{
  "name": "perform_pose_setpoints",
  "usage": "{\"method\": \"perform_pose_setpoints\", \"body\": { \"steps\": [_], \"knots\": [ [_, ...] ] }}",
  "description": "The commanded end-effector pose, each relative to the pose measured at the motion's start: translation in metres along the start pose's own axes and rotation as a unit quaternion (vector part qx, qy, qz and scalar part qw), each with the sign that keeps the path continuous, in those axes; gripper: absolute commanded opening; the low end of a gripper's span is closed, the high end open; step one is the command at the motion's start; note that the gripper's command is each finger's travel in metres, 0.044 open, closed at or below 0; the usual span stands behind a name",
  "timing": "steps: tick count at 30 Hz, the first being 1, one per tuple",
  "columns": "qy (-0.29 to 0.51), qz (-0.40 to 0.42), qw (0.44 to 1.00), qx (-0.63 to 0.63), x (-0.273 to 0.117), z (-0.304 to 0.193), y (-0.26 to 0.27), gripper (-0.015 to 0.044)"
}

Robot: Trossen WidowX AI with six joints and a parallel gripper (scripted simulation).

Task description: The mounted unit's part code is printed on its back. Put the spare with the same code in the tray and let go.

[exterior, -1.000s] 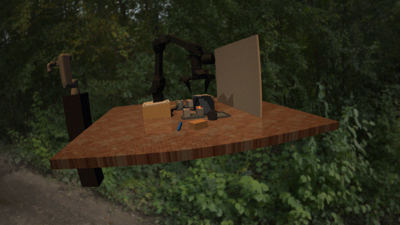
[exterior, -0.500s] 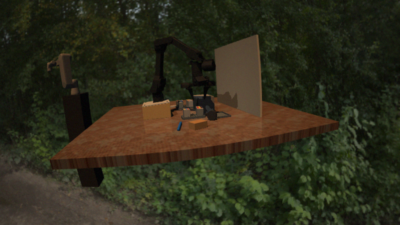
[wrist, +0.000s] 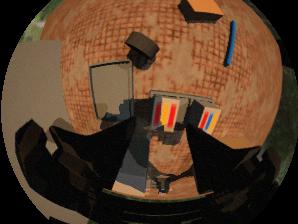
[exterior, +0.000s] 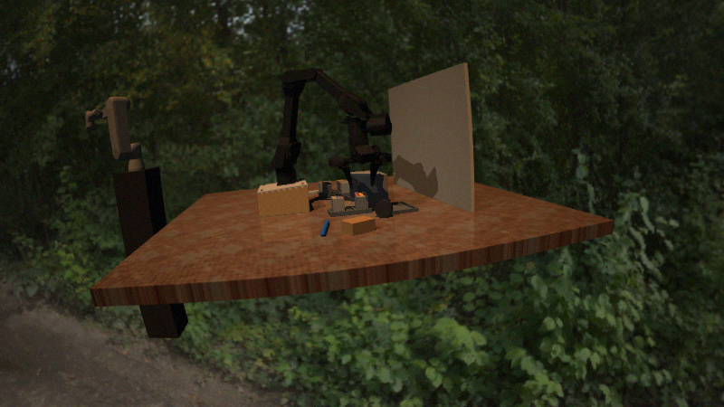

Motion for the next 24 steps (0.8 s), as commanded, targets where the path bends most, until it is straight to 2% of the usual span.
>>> {"method": "perform_pose_setpoints", "body": {
  "steps": [1,24],
  "knots": [
    [0.005,-0.007,1.0,0.0,0.01,-0.002,-0.002,0.03],
    [0.005,-0.007,1.0,0.0,0.048,-0.002,-0.003,0.03]
  ]
}}
Point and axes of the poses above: the point midway between the two fingers, 35 mm back from their tips, its own x axis out along the fingers, its own y axis across the jaws, z = x × y, the point moved 2 cm from there along -x, back along the fingers, and after that the axes turned 6 degrees about -x, right-handed, at the moved point
